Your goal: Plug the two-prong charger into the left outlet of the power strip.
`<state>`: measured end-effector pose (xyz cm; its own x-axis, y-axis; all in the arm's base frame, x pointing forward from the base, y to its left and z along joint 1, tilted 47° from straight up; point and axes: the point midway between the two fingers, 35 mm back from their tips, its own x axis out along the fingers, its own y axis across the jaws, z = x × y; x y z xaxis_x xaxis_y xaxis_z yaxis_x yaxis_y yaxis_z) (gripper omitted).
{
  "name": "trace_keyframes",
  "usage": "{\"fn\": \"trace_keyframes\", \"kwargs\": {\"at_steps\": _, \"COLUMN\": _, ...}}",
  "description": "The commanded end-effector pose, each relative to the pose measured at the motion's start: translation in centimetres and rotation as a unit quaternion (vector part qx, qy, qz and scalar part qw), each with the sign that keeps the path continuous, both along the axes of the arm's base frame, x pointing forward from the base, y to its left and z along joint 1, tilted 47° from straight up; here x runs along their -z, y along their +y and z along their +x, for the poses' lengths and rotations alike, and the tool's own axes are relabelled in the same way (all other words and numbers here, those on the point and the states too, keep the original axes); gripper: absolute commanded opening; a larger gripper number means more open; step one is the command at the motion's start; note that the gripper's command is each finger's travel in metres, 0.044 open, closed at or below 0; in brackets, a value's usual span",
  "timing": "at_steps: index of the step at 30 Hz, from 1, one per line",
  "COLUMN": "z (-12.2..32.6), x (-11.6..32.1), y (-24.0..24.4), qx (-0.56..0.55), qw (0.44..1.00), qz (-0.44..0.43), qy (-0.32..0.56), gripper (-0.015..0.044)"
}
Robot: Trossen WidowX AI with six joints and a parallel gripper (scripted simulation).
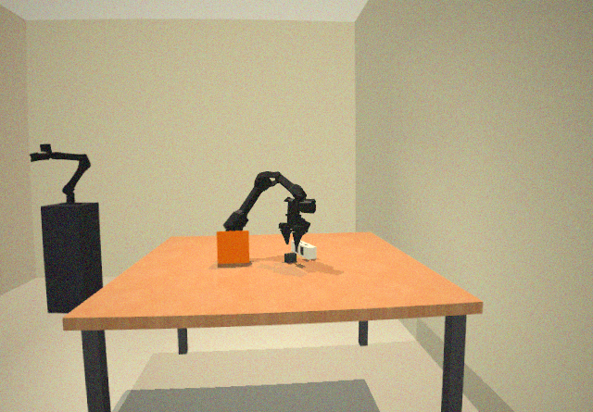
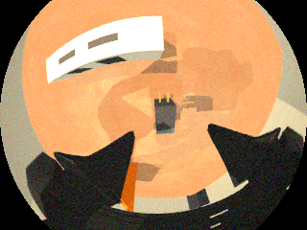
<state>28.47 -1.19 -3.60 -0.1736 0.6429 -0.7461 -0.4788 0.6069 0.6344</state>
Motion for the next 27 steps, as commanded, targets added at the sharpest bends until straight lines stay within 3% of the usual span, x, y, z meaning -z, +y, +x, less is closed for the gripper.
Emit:
{"fn": "trace_keyframes", "kwargs": {"at_steps": 1, "z": -0.9, "x": 0.5, "y": -0.1, "qx": 0.017, "qw": 0.999, "qz": 0.024, "qy": 0.019, "gripper": 0.0440}}
{"fn": "trace_keyframes", "kwargs": {"at_steps": 27, "z": -1.2, "x": 2.7, "y": 2.2, "qx": 0.017, "qw": 0.999, "qz": 0.024, "qy": 0.019, "gripper": 0.0440}}
